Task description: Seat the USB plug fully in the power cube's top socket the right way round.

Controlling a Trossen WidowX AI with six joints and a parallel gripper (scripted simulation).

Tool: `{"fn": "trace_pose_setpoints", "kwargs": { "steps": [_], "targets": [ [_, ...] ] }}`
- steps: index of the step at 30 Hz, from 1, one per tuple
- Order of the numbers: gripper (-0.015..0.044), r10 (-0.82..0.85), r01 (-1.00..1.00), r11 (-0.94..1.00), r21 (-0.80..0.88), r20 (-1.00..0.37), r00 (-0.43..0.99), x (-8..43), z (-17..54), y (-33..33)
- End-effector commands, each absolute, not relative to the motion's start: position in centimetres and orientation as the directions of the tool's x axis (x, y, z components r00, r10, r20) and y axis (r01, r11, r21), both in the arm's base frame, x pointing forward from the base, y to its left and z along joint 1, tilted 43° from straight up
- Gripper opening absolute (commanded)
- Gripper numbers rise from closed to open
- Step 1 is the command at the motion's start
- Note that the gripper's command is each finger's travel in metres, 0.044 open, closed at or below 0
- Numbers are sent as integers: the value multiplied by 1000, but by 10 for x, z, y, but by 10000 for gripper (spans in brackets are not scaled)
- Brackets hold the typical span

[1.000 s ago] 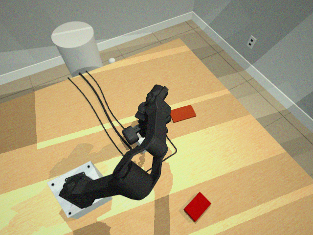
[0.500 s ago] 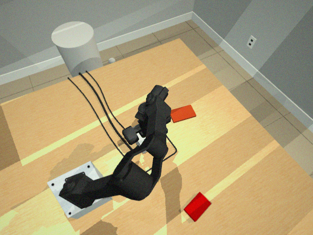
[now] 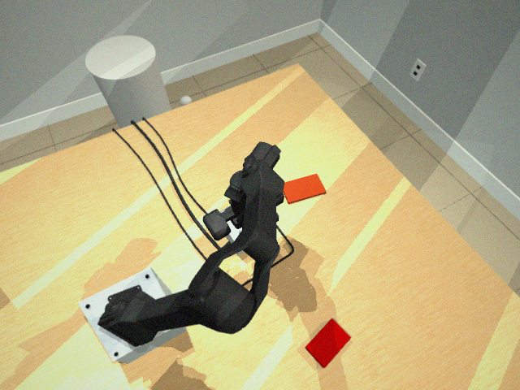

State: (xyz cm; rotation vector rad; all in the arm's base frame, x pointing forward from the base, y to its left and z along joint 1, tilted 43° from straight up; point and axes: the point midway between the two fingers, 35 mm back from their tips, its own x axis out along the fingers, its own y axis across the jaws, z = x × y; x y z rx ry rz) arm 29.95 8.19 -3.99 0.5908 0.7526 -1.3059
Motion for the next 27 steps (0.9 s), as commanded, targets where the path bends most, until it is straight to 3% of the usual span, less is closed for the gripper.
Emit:
{"fn": "trace_pose_setpoints", "kwargs": {
  "steps": [1,27],
  "targets": [
    [0,-622,983,180,-31,-778,90,299,-41,82],
    [0,-607,984,178,-28,-790,87,300,-44,81]
  ]
}}
